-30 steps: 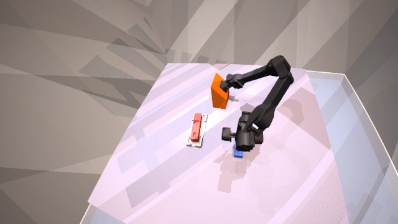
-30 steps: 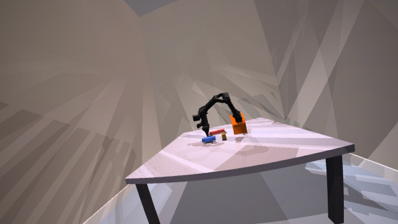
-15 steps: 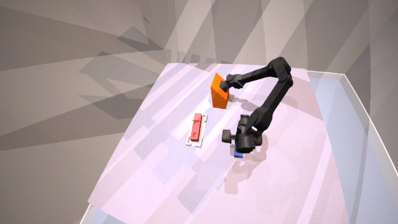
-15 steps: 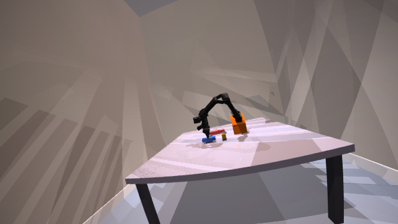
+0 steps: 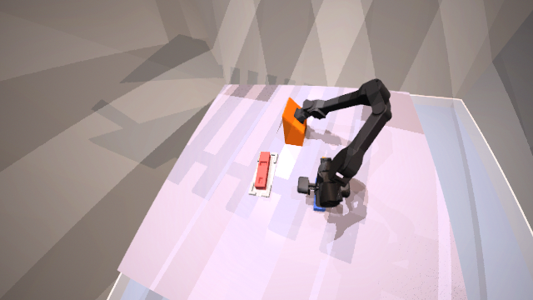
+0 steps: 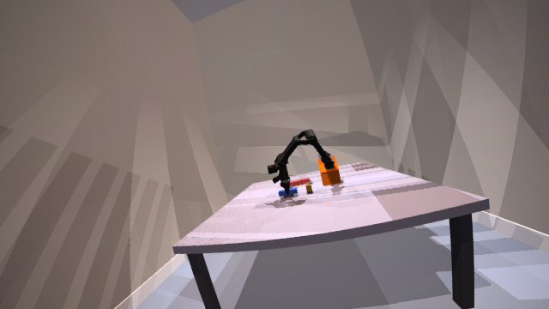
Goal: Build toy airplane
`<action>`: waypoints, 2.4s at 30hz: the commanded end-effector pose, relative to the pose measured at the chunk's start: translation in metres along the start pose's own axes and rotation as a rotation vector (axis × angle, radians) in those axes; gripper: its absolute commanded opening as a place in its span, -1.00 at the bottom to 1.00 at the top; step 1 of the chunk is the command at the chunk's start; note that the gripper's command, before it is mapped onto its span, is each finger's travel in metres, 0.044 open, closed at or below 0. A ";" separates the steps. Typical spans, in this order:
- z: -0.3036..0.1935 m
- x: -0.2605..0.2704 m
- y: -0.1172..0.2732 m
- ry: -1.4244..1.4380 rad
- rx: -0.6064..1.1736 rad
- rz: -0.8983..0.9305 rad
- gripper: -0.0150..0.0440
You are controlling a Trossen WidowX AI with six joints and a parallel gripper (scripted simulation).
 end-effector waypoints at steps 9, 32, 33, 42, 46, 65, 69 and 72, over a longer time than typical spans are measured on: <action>-0.001 -0.002 -0.006 -0.009 0.004 -0.005 0.29; 0.002 -0.004 0.017 0.000 0.014 -0.018 -0.49; 0.003 -0.004 0.020 0.000 0.013 -0.019 -0.49; 0.005 -0.005 0.048 -0.002 0.012 -0.021 -0.49; 0.005 -0.005 0.061 -0.003 0.011 -0.021 -0.49; 0.000 -0.002 0.120 -0.009 0.005 -0.010 -0.49; 0.000 -0.004 0.120 -0.019 0.005 -0.011 -0.49; 0.000 -0.014 0.120 -0.062 0.004 -0.016 -0.49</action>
Point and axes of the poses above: the point midway between the two fingers, 35 mm back from their tips, its own y axis back along the fingers, its own x axis across the jaws, z = x × y, the point moved 2 cm from there along y, back along the fingers, and after that the axes turned 1 degree about y, right-handed, at the moved point
